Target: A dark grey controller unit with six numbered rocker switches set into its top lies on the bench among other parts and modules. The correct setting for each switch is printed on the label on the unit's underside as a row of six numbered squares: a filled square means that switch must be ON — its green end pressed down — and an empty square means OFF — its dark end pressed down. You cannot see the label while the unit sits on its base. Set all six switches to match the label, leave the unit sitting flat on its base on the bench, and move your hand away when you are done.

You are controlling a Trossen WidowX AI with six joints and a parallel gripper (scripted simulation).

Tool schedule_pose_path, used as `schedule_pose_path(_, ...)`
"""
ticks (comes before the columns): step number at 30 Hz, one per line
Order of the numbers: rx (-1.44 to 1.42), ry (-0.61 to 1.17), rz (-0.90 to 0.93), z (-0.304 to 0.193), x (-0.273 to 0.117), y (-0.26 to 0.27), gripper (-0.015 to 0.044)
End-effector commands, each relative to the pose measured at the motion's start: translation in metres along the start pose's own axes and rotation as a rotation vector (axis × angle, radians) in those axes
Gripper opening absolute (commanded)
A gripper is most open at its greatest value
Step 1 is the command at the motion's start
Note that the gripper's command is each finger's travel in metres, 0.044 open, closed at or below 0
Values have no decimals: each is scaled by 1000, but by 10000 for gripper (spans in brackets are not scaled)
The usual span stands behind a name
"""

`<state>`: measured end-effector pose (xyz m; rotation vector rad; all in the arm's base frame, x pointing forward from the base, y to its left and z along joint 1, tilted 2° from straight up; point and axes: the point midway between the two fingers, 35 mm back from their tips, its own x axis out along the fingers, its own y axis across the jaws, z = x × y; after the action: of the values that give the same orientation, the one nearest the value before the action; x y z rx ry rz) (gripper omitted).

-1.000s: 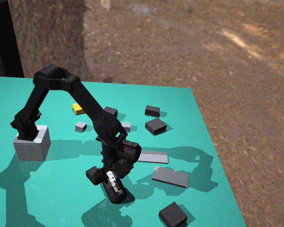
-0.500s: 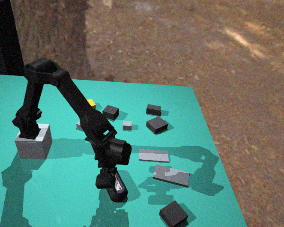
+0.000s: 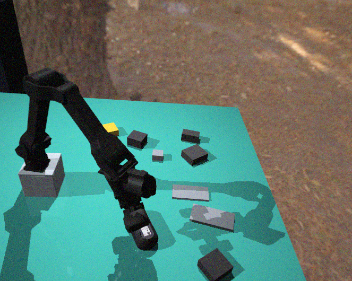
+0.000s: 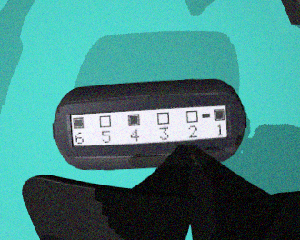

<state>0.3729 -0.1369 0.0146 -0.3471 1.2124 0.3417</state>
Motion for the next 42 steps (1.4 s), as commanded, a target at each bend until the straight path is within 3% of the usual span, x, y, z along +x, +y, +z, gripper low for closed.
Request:
schedule_pose_path(1, -9, -6, 0, 1, -1, 0, 0)
schedule_pose_path(8, -9, -6, 0, 1, -1, 0, 0)
schedule_pose_path(12, 121, 22, 4, 4, 0, -4, 105)
schedule_pose_path(25, 1222, 267, -124, 23, 12, -33, 440)
schedule_pose_path(29, 1425, 302, -185, 26, 14, -36, 440)
schedule_pose_path(42, 1425, 302, -185, 26, 15, -36, 440)
